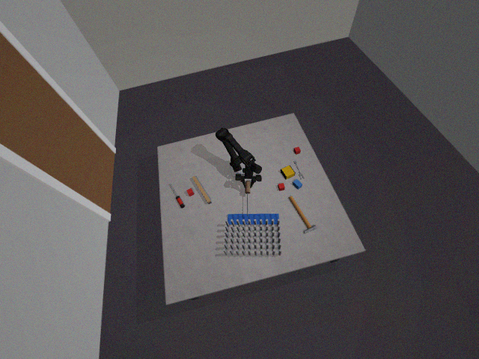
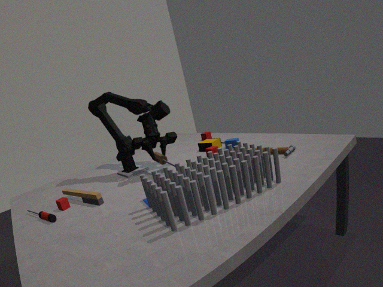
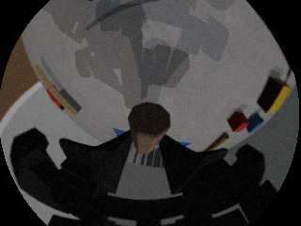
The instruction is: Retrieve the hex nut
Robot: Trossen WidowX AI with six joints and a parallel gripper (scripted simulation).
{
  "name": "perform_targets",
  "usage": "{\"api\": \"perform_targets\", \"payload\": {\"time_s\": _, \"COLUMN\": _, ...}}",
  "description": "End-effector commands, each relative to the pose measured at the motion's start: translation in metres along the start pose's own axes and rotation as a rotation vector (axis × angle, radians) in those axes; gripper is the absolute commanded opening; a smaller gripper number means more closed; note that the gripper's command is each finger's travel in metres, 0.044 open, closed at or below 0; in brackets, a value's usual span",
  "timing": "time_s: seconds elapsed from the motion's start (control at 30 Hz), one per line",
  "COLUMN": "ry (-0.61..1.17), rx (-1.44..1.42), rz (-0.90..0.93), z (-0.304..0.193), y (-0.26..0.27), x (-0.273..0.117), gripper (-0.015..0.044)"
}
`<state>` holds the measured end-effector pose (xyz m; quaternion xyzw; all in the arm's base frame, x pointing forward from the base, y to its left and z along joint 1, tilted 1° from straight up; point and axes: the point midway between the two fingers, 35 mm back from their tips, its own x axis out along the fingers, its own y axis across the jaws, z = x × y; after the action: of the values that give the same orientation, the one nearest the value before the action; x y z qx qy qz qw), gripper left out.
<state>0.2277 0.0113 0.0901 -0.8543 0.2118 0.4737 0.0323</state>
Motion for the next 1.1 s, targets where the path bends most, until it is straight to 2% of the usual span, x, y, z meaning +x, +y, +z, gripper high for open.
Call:
{"api": "perform_targets", "payload": {"time_s": 0.0, "ry": 0.010, "rx": 0.010, "rz": 0.001, "z": -0.014, "y": 0.001, "x": -0.015, "gripper": 0.0000}}
{"api": "perform_targets", "payload": {"time_s": 0.6, "ry": 0.011, "rx": 0.006, "rz": -0.001, "z": -0.056, "y": 0.015, "x": -0.079, "gripper": 0.0000}}
{"api": "perform_targets", "payload": {"time_s": 0.63, "ry": 0.005, "rx": 0.011, "rz": 0.001, "z": -0.050, "y": 0.012, "x": -0.067, "gripper": 0.0000}}
{"api": "perform_targets", "payload": {"time_s": 1.07, "ry": -0.037, "rx": 0.297, "rz": 0.145, "z": -0.088, "y": 0.042, "x": -0.057, "gripper": 0.0000}}
